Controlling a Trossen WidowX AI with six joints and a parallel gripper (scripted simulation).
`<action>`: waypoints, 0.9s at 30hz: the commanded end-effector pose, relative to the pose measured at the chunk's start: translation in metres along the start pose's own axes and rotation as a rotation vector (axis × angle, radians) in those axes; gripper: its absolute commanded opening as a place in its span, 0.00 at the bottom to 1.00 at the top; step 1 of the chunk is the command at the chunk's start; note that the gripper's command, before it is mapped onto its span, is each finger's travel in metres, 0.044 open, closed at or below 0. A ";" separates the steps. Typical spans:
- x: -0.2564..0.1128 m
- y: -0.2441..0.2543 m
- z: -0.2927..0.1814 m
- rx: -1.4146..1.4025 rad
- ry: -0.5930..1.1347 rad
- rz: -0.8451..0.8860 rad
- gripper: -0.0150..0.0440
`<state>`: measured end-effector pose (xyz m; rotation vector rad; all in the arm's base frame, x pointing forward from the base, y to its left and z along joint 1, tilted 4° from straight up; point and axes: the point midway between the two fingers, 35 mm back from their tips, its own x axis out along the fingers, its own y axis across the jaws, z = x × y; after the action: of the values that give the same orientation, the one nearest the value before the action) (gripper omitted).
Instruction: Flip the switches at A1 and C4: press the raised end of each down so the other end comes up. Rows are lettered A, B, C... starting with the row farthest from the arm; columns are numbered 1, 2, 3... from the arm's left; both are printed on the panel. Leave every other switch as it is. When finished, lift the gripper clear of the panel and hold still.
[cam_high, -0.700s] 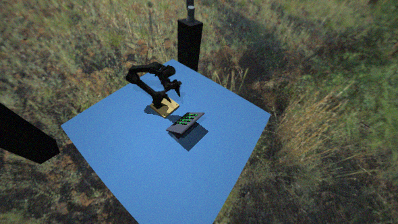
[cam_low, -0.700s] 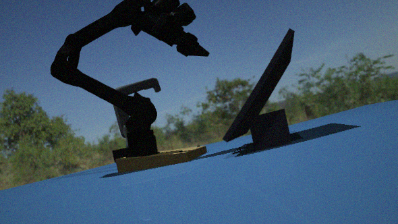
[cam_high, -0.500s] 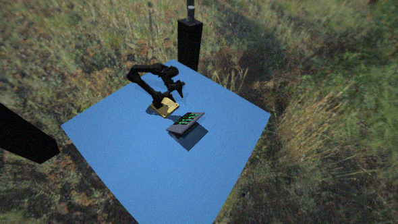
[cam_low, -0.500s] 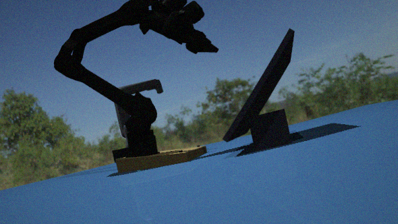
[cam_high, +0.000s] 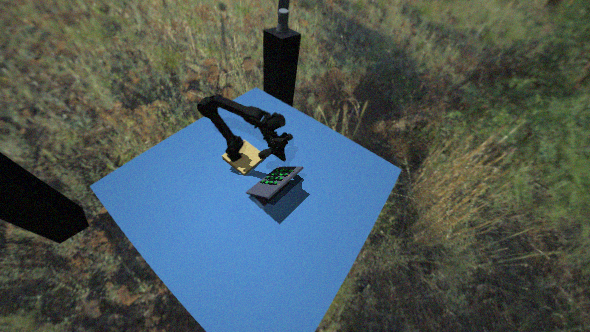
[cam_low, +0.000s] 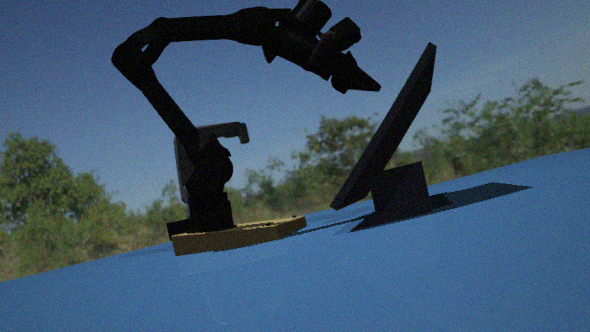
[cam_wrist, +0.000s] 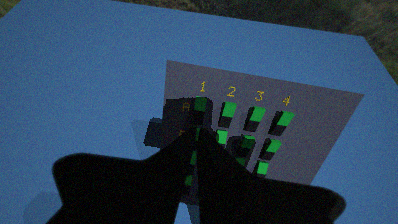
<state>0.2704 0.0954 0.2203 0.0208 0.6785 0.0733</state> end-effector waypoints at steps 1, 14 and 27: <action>0.023 -0.001 -0.009 -0.012 0.013 -0.007 0.25; 0.034 -0.001 -0.009 -0.012 0.013 -0.007 0.25; 0.047 -0.001 -0.010 -0.012 0.012 -0.007 0.25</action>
<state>0.3000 0.0973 0.1869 0.0118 0.6846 0.0672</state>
